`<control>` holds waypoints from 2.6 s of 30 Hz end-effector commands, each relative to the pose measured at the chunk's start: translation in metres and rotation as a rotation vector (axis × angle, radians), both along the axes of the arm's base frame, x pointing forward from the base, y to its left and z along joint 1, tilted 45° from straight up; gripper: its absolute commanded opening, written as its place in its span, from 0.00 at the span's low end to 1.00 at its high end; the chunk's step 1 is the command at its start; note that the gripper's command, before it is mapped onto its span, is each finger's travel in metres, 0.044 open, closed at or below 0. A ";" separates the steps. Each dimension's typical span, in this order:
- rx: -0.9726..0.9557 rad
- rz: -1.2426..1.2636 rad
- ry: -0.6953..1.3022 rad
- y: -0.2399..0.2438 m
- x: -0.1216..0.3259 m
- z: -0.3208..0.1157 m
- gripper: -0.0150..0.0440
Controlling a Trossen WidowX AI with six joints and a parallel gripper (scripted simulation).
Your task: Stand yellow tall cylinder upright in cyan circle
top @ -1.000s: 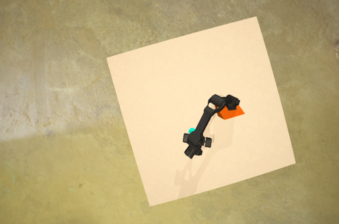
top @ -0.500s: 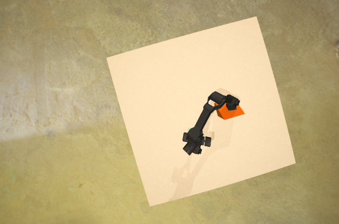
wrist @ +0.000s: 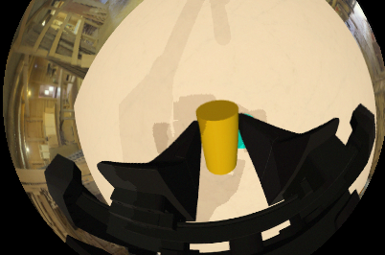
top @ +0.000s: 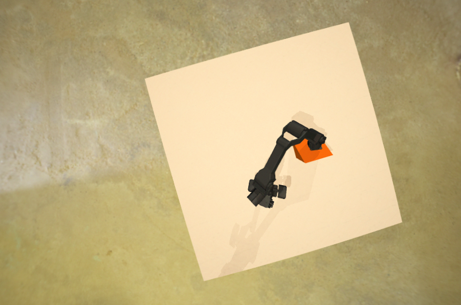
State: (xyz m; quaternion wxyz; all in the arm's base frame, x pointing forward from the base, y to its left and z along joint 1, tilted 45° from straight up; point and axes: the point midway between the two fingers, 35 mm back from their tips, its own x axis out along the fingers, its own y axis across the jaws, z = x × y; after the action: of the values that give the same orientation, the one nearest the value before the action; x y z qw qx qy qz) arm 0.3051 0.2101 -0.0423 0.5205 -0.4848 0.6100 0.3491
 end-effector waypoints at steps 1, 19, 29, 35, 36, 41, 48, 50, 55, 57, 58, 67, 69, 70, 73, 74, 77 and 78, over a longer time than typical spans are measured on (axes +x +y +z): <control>0.042 0.007 -0.004 0.001 0.000 0.002 0.43; 0.176 0.021 -0.017 0.000 0.002 0.000 0.43; 0.249 0.033 -0.030 0.000 0.003 0.001 0.43; 0.292 0.043 -0.040 -0.001 0.003 0.002 0.43; 0.300 0.044 -0.041 -0.001 0.003 0.002 0.43; 0.335 0.053 -0.051 -0.001 0.004 0.003 0.43; 0.385 0.066 -0.066 -0.002 0.004 0.004 0.43; 0.399 0.070 -0.070 -0.002 0.004 0.005 0.43; 0.434 0.081 -0.082 -0.003 0.004 0.006 0.43; 0.448 0.086 -0.087 -0.003 0.004 0.007 0.43; 0.455 0.088 -0.090 -0.003 0.004 0.007 0.43; 0.515 0.111 -0.115 -0.004 0.004 0.010 0.43; 0.529 0.116 -0.121 -0.004 0.004 0.011 0.43; 0.535 0.119 -0.125 -0.005 0.004 0.012 0.43; 0.555 0.128 -0.134 -0.005 0.004 0.013 0.43; 0.562 0.130 -0.137 -0.005 0.004 0.013 0.43; 0.581 0.139 -0.147 -0.006 0.004 0.015 0.43; 0.587 0.142 -0.150 -0.006 0.004 0.015 0.43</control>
State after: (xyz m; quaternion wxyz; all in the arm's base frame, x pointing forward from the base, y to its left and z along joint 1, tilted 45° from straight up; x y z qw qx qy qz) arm 0.3091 0.2035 -0.0313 0.6505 -0.3813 0.4243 0.5014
